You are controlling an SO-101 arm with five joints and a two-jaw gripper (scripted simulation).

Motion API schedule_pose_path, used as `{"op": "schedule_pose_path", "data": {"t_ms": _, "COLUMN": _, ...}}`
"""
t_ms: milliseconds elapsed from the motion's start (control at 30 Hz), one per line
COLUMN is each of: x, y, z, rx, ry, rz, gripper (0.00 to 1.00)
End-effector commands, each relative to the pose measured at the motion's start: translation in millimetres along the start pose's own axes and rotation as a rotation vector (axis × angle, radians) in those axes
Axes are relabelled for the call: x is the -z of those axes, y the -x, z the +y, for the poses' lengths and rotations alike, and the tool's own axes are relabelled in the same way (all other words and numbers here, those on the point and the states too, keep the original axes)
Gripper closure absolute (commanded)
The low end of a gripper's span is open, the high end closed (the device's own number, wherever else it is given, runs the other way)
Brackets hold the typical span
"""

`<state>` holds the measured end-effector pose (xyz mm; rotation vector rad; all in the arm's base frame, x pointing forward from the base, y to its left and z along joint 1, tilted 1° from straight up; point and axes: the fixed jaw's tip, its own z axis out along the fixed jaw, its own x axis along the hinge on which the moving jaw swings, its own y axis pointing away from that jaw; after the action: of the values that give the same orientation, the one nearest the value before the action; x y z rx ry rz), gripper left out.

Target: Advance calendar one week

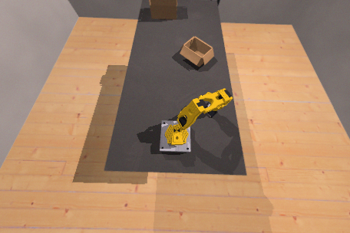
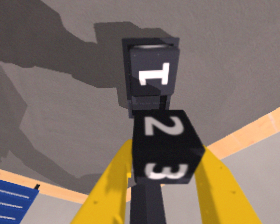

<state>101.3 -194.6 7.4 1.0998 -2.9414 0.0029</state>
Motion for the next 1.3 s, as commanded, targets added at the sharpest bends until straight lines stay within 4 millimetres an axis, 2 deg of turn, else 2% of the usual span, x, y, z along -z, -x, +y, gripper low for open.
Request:
{"op": "schedule_pose_path", "data": {"t_ms": 0, "x": -9.2, "y": -0.1, "z": 7.5, "rx": -0.001, "ry": 0.042, "rz": -0.011, "gripper": 1.00}}
{"op": "schedule_pose_path", "data": {"t_ms": 1267, "x": -9.4, "y": -2.8, "z": 4.3, "rx": 0.002, "ry": 0.042, "rz": -0.012, "gripper": 1.00}}
